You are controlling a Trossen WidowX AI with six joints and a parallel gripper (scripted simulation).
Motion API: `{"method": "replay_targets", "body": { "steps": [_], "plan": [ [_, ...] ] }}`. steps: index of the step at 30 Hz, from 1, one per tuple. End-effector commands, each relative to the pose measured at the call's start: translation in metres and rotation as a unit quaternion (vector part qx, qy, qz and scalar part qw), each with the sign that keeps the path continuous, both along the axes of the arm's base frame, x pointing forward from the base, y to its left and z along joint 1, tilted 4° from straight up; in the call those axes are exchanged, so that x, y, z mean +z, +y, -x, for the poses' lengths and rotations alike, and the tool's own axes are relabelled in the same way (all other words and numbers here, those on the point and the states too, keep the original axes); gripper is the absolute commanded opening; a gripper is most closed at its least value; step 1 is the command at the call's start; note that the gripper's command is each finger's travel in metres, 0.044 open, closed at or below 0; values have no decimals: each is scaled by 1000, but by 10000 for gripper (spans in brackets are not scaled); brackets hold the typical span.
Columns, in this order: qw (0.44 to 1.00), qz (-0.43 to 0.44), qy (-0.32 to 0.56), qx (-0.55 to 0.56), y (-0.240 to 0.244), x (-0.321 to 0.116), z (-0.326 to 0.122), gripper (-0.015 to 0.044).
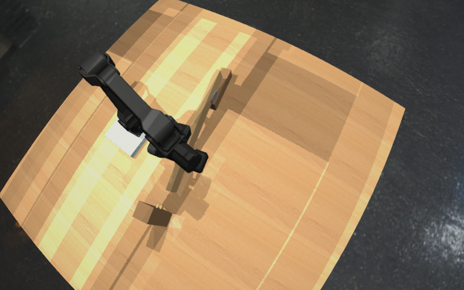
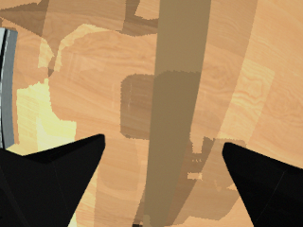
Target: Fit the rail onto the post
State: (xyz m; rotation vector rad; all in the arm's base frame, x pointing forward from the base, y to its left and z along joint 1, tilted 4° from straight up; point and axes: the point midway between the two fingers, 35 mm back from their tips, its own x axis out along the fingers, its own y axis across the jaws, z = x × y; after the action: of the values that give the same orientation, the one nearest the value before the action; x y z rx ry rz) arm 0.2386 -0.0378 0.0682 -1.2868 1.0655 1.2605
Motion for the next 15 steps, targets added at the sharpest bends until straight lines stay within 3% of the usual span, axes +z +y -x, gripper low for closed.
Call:
{"method": "replay_targets", "body": {
  "steps": [1,10,15],
  "plan": [
    [1000,-4,3,-3,2,-9,1,440],
    [1000,-4,3,-3,3,-20,2,440],
    [1000,-4,3,-3,3,-20,2,309]
  ]
}}
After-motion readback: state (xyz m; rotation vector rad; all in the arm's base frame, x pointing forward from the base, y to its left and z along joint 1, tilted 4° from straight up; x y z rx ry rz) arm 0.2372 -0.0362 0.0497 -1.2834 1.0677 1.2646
